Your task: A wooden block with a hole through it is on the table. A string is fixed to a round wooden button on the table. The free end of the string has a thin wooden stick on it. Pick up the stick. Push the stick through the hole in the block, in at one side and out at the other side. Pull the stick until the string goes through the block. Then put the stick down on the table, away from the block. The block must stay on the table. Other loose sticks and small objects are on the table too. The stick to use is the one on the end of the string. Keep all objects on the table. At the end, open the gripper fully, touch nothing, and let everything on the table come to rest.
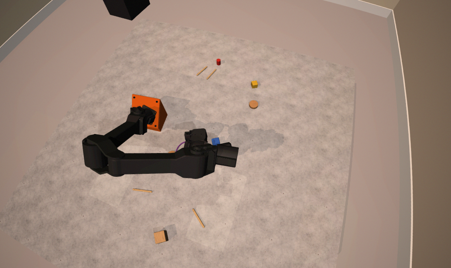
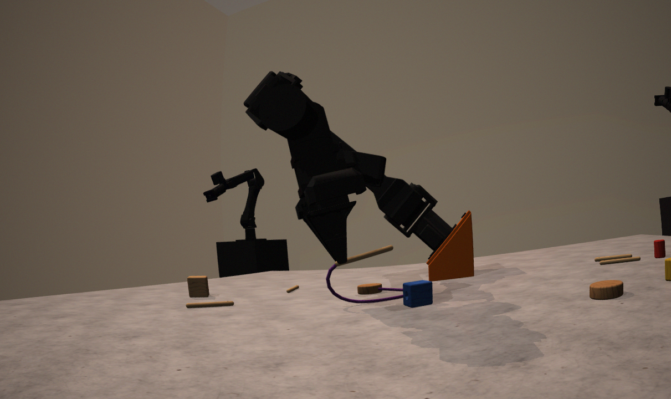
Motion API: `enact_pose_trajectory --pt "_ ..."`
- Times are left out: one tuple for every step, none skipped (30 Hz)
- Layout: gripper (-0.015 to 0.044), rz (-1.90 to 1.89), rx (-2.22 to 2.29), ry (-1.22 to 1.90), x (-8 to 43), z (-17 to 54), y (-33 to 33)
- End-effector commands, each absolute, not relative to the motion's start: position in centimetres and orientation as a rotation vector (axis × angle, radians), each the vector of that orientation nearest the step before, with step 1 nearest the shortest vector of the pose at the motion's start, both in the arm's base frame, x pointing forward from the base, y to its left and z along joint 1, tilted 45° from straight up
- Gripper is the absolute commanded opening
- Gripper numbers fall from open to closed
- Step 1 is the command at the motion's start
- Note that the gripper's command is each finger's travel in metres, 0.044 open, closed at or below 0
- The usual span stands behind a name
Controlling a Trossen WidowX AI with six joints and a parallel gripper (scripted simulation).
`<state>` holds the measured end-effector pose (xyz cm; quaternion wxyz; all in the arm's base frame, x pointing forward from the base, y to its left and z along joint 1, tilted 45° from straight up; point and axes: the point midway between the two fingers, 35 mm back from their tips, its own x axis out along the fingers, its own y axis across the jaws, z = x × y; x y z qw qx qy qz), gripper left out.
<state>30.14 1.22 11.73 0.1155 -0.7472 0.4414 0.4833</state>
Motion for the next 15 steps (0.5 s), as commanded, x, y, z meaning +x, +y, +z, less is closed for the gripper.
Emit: enact_pose_trajectory --pt "0.0000 1.408 -2.203 1.293 30.6 12.1 1.1" --pt "0.0000 1.406 -2.206 1.294 30.7 12.2 1.0" --pt "0.0000 1.404 -2.208 1.294 30.8 12.3 1.0" --pt "0.0000 1.403 -2.210 1.294 30.9 12.4 0.9" --pt "0.0000 1.401 -2.212 1.295 31.0 12.4 0.9" --pt "0.0000 1.399 -2.214 1.295 31.1 12.5 0.8" --pt "0.0000 1.397 -2.216 1.296 31.2 12.6 0.8" --pt "0.0000 1.396 -2.219 1.296 31.2 12.7 0.7" --pt "0.0000 1.394 -2.221 1.297 31.3 12.7 0.7" --pt "0.0000 1.392 -2.223 1.297 31.4 12.8 0.6" --pt "0.0000 1.390 -2.225 1.298 31.5 12.9 0.6" --pt "0.0000 1.389 -2.227 1.299 31.6 13.0 0.5" --pt "0.0000 1.387 -2.229 1.299 31.7 13.0 0.5" --pt "0.0000 1.385 -2.231 1.300 31.8 13.1 0.5" --pt "0.0000 1.383 -2.233 1.300 31.9 13.2 0.4"
